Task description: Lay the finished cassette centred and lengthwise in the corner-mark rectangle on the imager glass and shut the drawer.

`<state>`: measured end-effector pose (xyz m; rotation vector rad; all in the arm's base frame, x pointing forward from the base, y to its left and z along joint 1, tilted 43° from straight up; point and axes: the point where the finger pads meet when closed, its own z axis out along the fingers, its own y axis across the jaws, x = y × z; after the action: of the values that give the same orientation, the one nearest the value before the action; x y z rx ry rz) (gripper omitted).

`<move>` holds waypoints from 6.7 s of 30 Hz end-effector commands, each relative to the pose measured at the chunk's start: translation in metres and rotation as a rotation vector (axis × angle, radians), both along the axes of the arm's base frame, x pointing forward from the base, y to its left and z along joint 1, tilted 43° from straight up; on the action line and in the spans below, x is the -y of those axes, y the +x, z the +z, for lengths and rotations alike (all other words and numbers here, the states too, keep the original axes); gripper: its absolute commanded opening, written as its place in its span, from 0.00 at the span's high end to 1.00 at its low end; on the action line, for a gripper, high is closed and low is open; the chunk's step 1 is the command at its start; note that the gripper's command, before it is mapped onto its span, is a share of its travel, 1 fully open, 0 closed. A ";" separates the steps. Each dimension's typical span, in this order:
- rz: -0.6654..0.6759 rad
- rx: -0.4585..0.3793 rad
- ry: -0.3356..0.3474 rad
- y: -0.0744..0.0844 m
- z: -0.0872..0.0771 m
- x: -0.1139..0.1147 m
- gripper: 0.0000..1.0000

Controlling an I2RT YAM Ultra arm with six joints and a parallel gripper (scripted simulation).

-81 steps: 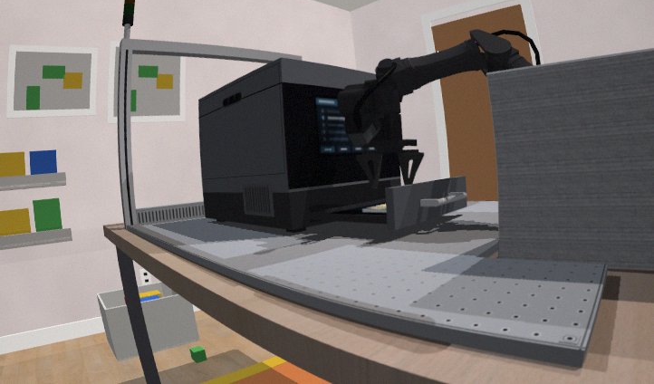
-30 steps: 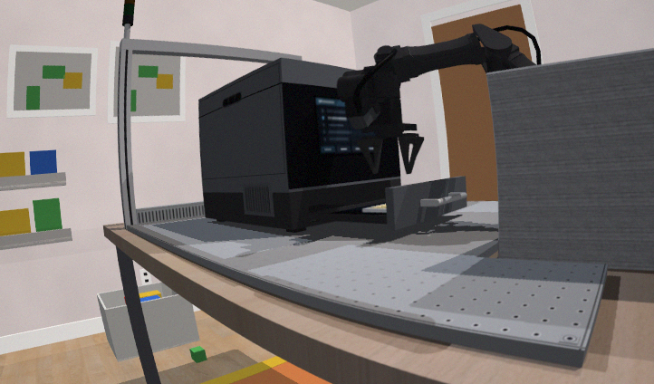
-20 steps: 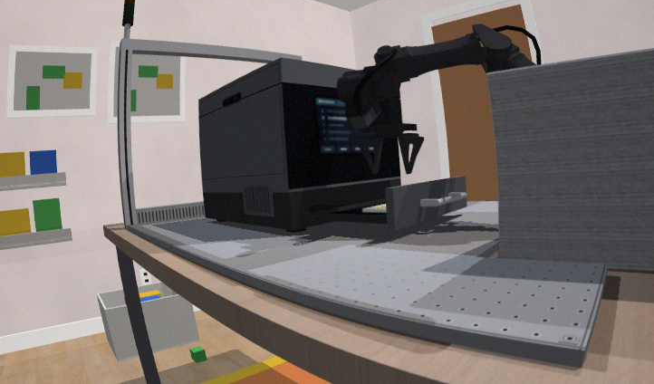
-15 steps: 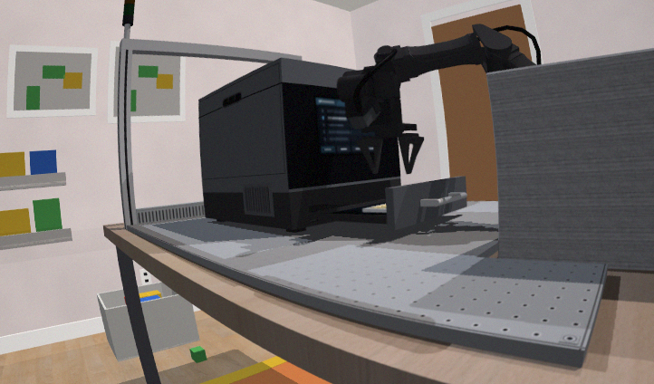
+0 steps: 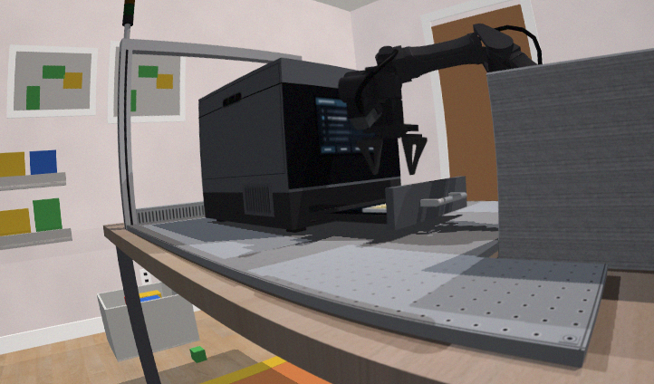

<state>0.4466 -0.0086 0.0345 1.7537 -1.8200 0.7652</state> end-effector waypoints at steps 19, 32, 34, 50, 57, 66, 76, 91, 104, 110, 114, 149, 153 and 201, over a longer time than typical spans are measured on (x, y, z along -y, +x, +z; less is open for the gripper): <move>0.021 0.010 0.014 -0.025 0.019 -0.018 0.00; 0.020 0.008 0.013 -0.038 0.024 -0.024 0.00; 0.020 0.008 0.013 -0.040 0.025 -0.024 0.00; 0.020 0.008 0.012 -0.056 0.031 -0.031 0.00; 0.020 0.007 0.012 -0.064 0.034 -0.035 0.00; 0.019 0.007 0.012 -0.072 0.037 -0.038 0.00; 0.019 0.007 0.012 -0.084 0.042 -0.043 0.00; 0.019 0.006 0.011 -0.099 0.048 -0.049 0.00; 0.019 0.034 0.022 -0.093 0.054 -0.053 0.00; 0.019 0.034 0.022 -0.093 0.054 -0.053 0.00; 0.019 0.034 0.022 -0.093 0.054 -0.053 0.00; -0.281 0.273 0.012 -0.155 0.056 -0.069 0.65; -0.381 0.361 0.013 -0.173 0.059 -0.076 0.65; -1.018 0.981 0.029 -0.162 0.042 -0.052 0.65</move>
<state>0.2781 0.0495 0.0786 0.0349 -2.8653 1.1794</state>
